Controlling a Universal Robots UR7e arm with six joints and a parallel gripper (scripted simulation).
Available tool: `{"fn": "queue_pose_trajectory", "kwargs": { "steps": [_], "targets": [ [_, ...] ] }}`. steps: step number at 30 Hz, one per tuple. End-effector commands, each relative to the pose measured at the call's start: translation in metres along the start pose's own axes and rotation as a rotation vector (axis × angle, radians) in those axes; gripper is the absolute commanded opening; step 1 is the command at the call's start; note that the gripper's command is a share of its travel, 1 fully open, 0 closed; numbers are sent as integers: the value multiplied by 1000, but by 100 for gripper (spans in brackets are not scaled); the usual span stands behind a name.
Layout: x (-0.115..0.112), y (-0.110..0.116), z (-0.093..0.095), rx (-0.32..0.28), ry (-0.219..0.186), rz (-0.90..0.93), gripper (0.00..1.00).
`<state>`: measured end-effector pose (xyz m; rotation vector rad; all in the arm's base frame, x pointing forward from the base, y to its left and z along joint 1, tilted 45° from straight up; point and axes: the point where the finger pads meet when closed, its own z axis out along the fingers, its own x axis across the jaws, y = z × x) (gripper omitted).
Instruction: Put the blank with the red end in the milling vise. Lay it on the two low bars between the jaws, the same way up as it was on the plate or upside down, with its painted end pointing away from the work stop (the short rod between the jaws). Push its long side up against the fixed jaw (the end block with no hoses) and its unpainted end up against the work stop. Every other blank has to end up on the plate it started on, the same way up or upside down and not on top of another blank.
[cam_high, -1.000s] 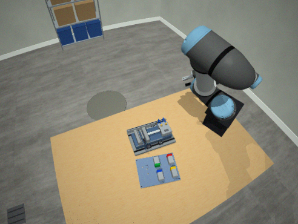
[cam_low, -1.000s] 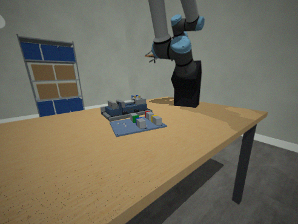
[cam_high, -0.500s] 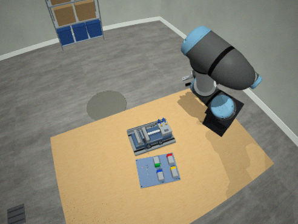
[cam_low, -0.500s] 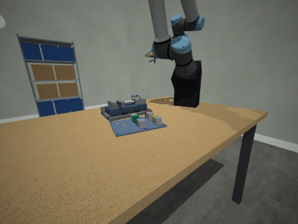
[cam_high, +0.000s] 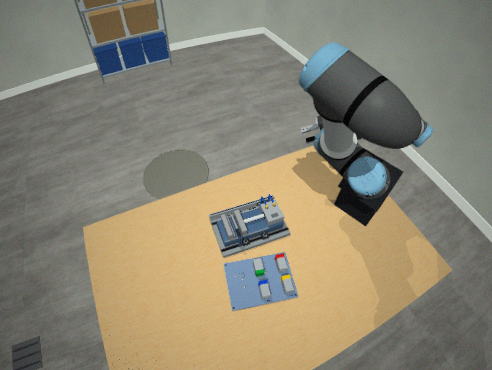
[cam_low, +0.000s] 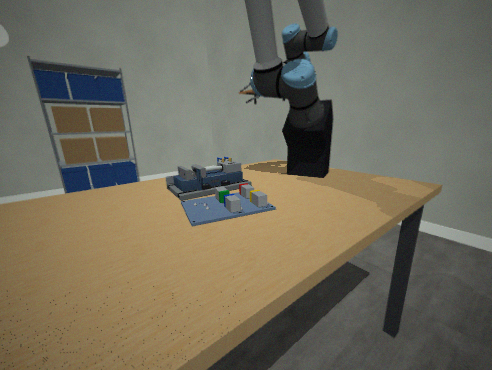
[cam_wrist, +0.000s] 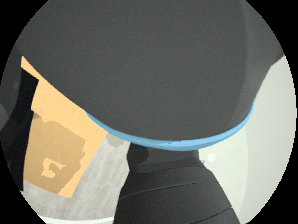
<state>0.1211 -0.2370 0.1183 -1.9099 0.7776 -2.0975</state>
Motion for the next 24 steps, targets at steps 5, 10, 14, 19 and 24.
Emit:
{"fn": "queue_pose_trajectory", "kwargs": {
  "steps": [5,10,14,19,24],
  "targets": [
    [2,-36,8,45,-221,-44,100],
    [2,-36,8,45,-221,-44,100],
    [2,-36,8,45,-221,-44,100],
    [1,-15,3,18,-89,-18,100],
    [2,-36,8,46,-222,-44,100]
  ]
}}
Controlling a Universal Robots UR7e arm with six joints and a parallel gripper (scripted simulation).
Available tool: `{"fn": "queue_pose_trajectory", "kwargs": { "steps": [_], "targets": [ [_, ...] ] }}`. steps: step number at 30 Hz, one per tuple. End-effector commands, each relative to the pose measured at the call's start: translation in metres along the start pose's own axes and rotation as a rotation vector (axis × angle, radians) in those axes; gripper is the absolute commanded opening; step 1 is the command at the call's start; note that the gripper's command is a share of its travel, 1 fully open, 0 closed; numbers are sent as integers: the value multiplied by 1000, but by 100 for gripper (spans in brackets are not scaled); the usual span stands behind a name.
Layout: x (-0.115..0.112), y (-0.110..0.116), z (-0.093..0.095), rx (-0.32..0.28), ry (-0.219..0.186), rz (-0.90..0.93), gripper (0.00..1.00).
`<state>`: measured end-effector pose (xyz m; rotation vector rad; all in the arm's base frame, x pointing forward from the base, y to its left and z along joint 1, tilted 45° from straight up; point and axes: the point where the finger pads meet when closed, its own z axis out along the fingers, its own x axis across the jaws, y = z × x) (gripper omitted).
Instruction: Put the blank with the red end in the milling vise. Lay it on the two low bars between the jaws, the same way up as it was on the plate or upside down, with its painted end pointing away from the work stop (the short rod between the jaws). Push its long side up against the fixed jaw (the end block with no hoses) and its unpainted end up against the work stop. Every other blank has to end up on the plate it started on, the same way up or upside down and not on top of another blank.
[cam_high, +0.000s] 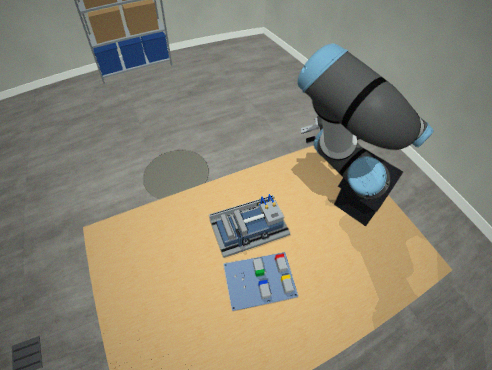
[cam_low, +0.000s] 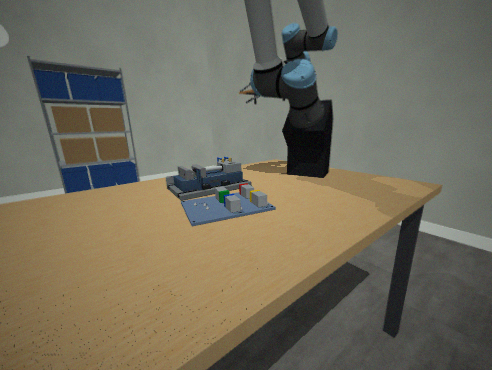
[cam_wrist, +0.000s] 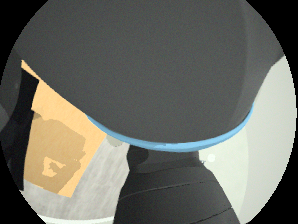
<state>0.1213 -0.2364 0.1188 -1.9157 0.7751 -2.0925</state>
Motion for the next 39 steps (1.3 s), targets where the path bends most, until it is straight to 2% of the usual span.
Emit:
{"fn": "queue_pose_trajectory", "kwargs": {
  "steps": [1,10,11,15,27,28,32,39],
  "targets": [
    [2,-35,8,46,-217,-43,100],
    [2,-35,8,46,-217,-43,100],
    [0,-7,2,-8,48,12,100],
    [2,-36,8,-43,224,51,100],
    [2,-36,8,-43,224,51,100],
    [0,-7,2,-8,48,12,100],
    [2,-36,8,-43,224,51,100],
    [2,-36,8,-43,224,51,100]
  ]
}}
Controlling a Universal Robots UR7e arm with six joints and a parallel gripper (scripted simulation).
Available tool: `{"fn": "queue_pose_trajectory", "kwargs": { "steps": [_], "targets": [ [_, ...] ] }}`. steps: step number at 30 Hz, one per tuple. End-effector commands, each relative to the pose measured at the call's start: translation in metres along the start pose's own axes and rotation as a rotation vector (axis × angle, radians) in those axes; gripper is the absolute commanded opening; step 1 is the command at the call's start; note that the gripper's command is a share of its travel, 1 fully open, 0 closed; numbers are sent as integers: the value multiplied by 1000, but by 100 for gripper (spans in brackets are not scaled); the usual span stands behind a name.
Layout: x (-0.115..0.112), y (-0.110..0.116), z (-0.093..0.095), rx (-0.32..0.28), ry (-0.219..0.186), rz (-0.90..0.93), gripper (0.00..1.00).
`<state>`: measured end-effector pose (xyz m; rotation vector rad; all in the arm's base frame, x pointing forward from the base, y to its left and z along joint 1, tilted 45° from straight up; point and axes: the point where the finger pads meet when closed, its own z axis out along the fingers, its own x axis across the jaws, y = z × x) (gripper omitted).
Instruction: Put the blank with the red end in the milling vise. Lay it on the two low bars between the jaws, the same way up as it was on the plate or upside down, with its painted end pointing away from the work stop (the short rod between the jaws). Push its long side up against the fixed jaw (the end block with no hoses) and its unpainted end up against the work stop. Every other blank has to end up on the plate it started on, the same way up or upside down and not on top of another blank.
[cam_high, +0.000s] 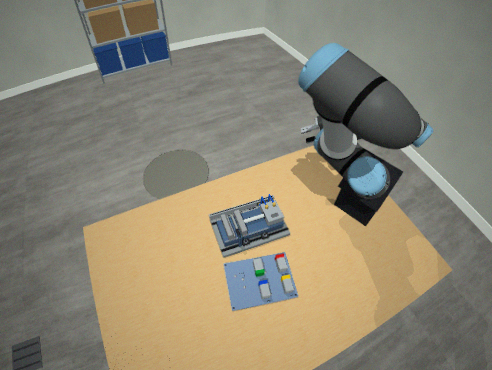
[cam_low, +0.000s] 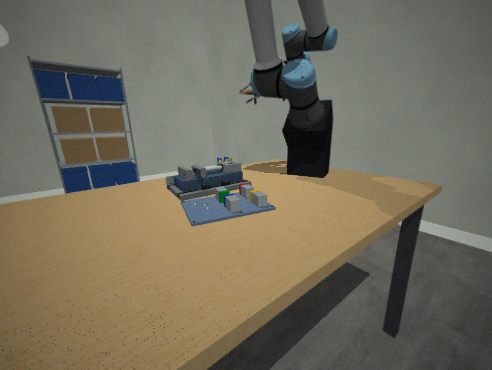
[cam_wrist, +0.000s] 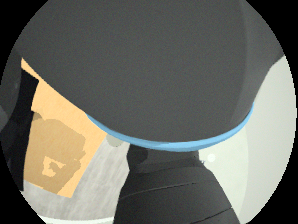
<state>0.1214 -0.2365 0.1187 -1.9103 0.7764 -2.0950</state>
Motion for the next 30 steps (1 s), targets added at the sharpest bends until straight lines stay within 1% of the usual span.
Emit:
{"fn": "queue_pose_trajectory", "kwargs": {
  "steps": [1,5,6,10,22,23,27,30],
  "targets": [
    [2,-36,8,-44,221,48,100],
    [2,-36,8,-44,221,48,100],
    [0,-7,2,-9,44,9,100],
    [2,-36,8,-44,221,48,100],
    [2,-36,8,-44,221,48,100],
    [0,-7,2,-24,-5,39,100],
    [2,-36,8,-116,-24,197,100],
    [2,-36,8,-116,-24,197,100]
  ]
}}
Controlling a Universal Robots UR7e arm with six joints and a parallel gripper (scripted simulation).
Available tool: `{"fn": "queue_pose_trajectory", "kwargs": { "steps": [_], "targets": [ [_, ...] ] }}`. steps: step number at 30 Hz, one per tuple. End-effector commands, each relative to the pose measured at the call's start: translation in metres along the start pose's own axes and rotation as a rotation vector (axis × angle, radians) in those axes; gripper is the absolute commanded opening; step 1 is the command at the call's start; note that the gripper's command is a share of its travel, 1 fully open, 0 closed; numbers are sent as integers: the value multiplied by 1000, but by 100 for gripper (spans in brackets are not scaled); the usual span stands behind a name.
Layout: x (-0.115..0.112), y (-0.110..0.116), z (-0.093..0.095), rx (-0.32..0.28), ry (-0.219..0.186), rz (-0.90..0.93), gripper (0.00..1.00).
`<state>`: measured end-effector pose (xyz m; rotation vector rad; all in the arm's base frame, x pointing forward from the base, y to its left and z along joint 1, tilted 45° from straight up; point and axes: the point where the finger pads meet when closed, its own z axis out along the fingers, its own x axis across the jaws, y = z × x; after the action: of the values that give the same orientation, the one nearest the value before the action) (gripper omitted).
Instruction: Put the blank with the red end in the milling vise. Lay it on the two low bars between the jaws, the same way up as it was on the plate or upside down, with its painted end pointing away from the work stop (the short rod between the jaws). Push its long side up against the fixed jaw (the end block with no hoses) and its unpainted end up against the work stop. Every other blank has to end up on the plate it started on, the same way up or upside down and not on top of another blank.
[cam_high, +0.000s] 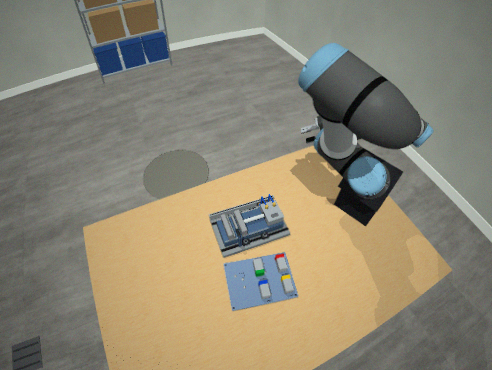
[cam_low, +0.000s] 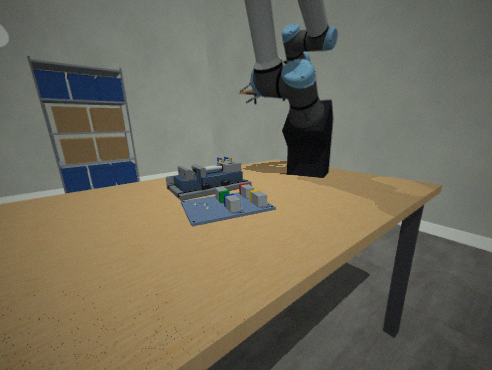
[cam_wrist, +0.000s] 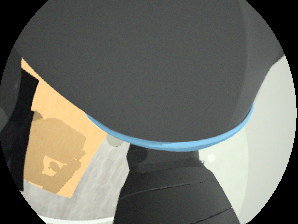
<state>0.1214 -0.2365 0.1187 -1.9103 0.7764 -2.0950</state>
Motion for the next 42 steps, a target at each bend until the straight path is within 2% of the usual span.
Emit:
{"fn": "queue_pose_trajectory", "kwargs": {
  "steps": [1,9,10,14,26,27,31,42],
  "targets": [
    [2,-36,8,-116,-24,197,100],
    [2,-36,8,-116,-24,197,100],
    [0,-7,2,-24,-5,39,100],
    [2,-36,8,-116,-24,197,100],
    [2,-36,8,-116,-24,197,100],
    [0,-7,2,-24,-5,39,100],
    [2,-36,8,-116,-24,197,100],
    [2,-36,8,-116,-24,197,100]
  ]
}}
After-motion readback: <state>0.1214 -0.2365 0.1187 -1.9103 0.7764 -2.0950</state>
